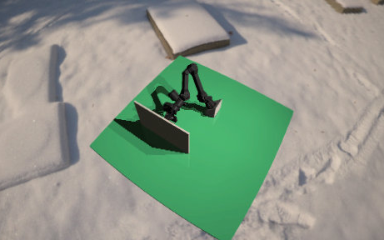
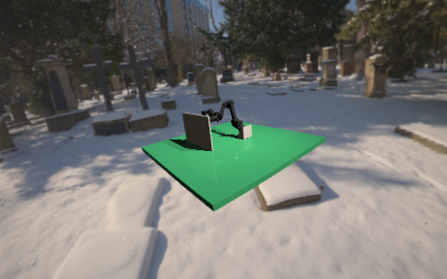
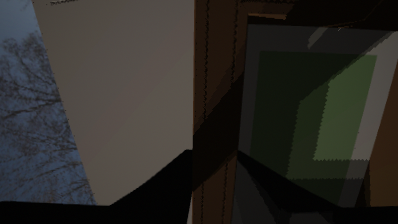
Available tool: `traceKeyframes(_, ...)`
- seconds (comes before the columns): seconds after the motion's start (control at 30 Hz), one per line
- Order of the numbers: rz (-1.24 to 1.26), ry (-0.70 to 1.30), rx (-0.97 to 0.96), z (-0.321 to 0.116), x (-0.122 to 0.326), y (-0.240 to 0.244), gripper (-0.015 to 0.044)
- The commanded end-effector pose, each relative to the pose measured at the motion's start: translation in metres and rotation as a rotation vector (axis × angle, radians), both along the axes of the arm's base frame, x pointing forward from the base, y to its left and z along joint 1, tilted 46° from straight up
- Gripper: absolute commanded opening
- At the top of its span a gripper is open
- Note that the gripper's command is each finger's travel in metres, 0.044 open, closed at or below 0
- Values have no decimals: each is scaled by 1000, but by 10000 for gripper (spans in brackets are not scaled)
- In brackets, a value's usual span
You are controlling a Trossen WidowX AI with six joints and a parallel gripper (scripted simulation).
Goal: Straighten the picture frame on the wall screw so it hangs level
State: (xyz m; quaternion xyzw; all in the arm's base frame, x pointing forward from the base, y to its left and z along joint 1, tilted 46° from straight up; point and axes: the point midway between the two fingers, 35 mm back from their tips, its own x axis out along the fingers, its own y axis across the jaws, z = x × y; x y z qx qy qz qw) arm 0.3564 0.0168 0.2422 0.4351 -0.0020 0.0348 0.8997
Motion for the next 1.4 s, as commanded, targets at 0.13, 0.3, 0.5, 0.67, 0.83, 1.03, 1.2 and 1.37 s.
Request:
traceKeyframes(0.13, 11, -15, -1, 3, 0, 2, 0)
traceKeyframes(0.3, 11, -15, -1, 3, 0, 2, 0)
traceKeyframes(0.5, 11, -15, 0, 2, 0, 3, 0)
traceKeyframes(0.67, 11, -15, 0, 2, 0, 3, 0)
traceKeyframes(0.83, 11, -15, 0, 2, 0, 3, 0)
traceKeyframes(1.03, 11, -15, 0, 1, 0, 4, 0)
traceKeyframes(1.2, 11, -15, 0, -1, 0, 7, 0)
traceKeyframes(1.37, 11, -15, 0, -1, 0, 7, 0)
